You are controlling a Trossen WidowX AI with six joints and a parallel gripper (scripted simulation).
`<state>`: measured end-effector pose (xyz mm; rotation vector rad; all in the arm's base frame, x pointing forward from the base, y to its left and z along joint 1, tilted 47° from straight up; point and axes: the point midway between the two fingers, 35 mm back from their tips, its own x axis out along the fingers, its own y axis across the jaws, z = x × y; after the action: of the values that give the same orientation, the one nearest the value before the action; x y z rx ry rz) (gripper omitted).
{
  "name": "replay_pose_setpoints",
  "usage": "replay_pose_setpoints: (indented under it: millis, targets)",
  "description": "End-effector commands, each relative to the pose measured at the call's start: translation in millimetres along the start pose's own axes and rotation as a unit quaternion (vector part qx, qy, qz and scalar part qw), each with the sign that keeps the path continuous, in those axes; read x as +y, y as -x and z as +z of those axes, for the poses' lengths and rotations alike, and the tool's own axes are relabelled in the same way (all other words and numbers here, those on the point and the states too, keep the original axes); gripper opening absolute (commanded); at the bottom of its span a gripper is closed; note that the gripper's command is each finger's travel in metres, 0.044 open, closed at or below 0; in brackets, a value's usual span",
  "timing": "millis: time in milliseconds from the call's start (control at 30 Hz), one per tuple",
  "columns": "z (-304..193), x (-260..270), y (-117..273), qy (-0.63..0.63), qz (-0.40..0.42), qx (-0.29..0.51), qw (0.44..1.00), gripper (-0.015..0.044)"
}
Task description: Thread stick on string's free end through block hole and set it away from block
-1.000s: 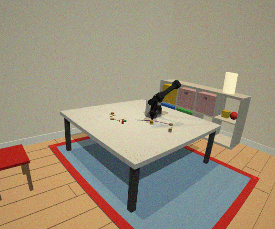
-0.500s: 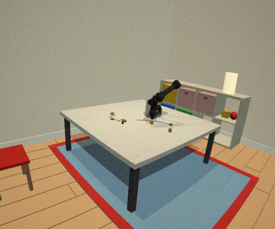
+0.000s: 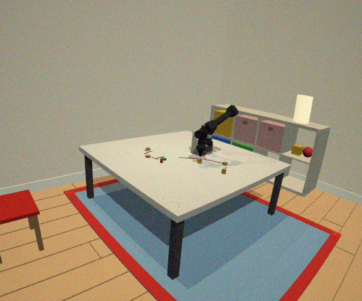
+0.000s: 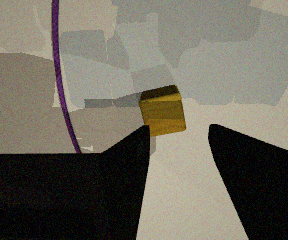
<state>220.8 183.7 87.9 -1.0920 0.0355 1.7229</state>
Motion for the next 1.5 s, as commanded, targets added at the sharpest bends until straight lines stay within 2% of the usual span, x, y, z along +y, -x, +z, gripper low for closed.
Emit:
replay_pose_setpoints:
  millis: [0, 100, 133, 667, 967, 1033, 1333, 1467]
  targets:
    - [0.0, 0.0, 0.0, 0.000, 0.000, 0.000, 1.000, 0.0084]
    - [0.0, 0.0, 0.0, 0.000, 0.000, 0.000, 1.000, 0.0005]
    - [0.0, 0.0, 0.0, 0.000, 0.000, 0.000, 1.000, 0.0000]
    - [0.0, 0.0, 0.0, 0.000, 0.000, 0.000, 1.000, 0.0000]
    - [0.0, 0.0, 0.0, 0.000, 0.000, 0.000, 1.000, 0.0236]
    - [0.0, 0.0, 0.0, 0.000, 0.000, 0.000, 1.000, 0.0242]
    - [0.0, 0.0, 0.0, 0.000, 0.000, 0.000, 1.000, 0.0005]
    - [0.0, 0.0, 0.0, 0.000, 0.000, 0.000, 1.000, 0.0000]
